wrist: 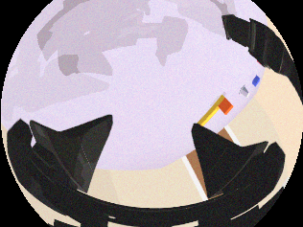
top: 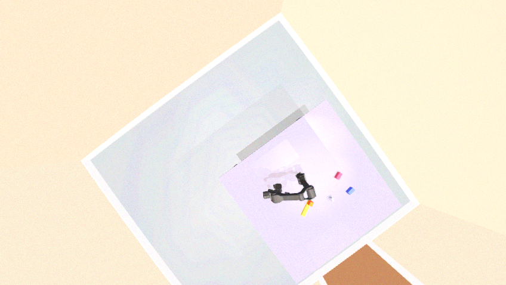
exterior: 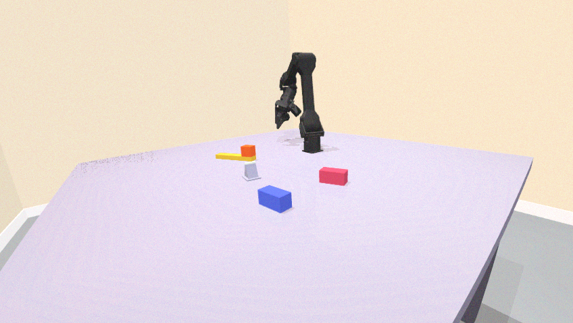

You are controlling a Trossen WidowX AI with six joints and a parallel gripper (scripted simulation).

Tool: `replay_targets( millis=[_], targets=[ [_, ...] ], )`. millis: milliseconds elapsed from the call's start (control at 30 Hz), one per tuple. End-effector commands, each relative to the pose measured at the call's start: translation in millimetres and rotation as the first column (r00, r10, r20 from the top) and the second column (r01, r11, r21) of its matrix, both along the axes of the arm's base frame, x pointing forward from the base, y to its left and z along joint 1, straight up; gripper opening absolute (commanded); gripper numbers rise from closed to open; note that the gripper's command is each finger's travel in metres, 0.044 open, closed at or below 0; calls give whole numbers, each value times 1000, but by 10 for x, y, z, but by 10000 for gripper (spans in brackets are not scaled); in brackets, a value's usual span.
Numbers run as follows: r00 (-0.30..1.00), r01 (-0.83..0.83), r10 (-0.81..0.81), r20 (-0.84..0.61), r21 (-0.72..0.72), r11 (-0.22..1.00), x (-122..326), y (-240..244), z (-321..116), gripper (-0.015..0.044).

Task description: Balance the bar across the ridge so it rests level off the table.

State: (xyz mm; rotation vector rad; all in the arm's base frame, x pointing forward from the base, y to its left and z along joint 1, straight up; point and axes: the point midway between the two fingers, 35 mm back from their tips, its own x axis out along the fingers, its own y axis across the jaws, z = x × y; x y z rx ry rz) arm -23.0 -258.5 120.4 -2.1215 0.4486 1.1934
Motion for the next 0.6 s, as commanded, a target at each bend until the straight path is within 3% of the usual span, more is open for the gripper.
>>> replay_targets(
  millis=[0, 100, 567],
  targets=[
    [1000, -2, 2, 0, -1, 1000, 3, -1, 0, 374],
    [999, -35, 35, -4, -10, 999, 45, -8, -1, 315],
    [922, -387, 382, -70, -101, 916, 481, -60, 9, 315]
  ],
)
